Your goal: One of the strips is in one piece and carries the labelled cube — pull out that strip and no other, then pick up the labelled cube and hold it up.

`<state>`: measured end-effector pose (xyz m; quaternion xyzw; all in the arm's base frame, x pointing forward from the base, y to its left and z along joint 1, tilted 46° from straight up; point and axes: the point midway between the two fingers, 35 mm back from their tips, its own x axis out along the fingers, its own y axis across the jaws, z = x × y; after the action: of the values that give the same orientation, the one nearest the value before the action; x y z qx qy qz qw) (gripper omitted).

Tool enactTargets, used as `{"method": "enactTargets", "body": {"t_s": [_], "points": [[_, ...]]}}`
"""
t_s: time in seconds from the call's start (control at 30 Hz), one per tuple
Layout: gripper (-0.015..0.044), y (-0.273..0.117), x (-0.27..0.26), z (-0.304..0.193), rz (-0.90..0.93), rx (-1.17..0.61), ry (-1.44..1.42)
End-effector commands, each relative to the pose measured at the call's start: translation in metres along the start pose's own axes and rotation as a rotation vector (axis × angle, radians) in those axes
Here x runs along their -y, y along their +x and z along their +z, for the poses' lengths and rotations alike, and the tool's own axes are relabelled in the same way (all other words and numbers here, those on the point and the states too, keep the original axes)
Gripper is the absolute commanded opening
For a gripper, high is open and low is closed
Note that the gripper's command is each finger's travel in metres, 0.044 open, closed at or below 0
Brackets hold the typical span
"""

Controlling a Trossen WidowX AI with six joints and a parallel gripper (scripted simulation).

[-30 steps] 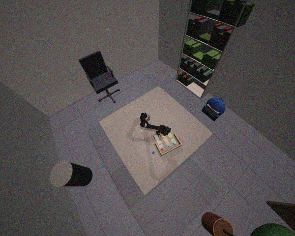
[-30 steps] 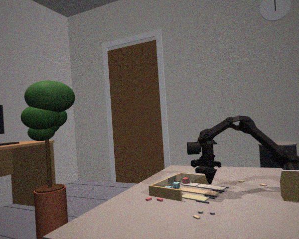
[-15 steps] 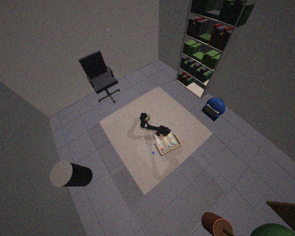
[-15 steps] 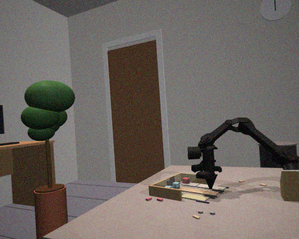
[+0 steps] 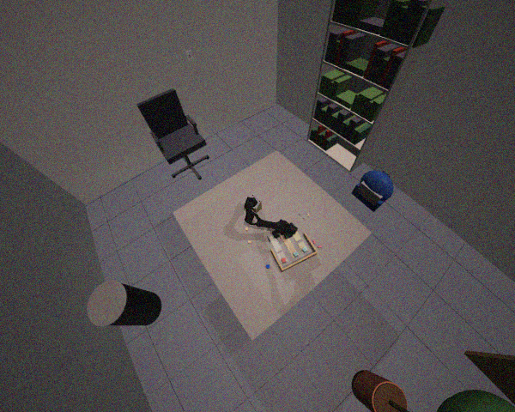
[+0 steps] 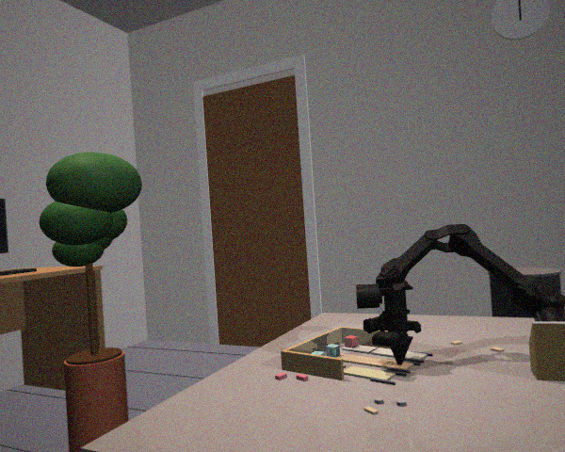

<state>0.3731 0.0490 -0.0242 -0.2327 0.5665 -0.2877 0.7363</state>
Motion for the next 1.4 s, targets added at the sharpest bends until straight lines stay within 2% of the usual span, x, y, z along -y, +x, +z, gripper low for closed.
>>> {"method": "enactTargets", "body": {"t_s": [0.0, 1.0, 1.37], "points": [[0.0, 0.0, 0.0, 0.0, -0.001, 0.004, -0.005], [0.0, 0.003, -0.001, 0.001, -0.001, 0.004, -0.005], [0.0, 0.003, -0.001, -0.016, -0.001, 0.004, -0.006]]}}
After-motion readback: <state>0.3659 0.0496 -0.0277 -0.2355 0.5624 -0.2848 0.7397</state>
